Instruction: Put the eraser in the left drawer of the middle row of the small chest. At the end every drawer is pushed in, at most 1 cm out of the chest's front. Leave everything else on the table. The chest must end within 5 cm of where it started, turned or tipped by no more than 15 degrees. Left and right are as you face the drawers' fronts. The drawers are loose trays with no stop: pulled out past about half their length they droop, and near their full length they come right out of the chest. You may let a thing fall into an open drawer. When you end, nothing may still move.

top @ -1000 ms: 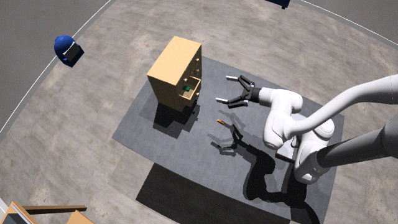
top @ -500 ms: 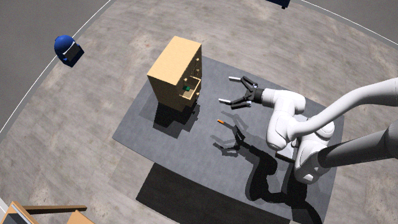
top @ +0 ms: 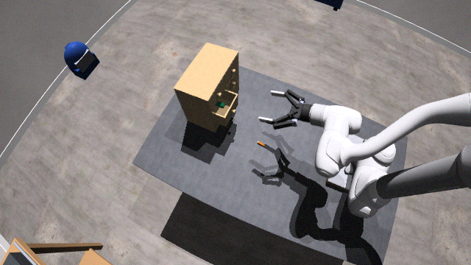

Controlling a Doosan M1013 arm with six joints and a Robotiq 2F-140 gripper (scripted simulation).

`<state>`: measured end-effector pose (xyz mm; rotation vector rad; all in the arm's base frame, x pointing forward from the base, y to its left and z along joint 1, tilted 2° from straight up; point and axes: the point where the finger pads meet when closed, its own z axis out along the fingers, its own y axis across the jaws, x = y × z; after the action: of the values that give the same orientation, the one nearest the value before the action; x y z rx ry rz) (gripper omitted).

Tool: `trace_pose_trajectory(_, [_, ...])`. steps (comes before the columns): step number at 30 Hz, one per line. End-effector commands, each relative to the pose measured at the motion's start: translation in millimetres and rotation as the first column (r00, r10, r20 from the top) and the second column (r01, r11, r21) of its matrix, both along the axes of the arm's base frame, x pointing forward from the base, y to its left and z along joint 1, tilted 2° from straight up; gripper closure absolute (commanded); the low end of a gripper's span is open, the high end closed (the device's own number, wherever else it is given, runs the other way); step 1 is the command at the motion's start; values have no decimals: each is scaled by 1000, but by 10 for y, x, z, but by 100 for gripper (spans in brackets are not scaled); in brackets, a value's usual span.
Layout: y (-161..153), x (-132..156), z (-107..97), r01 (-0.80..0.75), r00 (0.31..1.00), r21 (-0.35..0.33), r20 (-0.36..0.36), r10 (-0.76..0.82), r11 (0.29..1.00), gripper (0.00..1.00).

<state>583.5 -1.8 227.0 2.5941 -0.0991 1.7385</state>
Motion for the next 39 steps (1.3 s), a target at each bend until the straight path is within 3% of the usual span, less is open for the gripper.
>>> trace_pose_trajectory(1, [0,-1,6,0,1000,1,-19,0,1000,0])
trace_pose_trajectory(16, [1,0,57,-3,985,12,-173,5,1000,0])
trace_pose_trajectory(39, [-73,-7,77,15,968,3,-250,-13,1000,0])
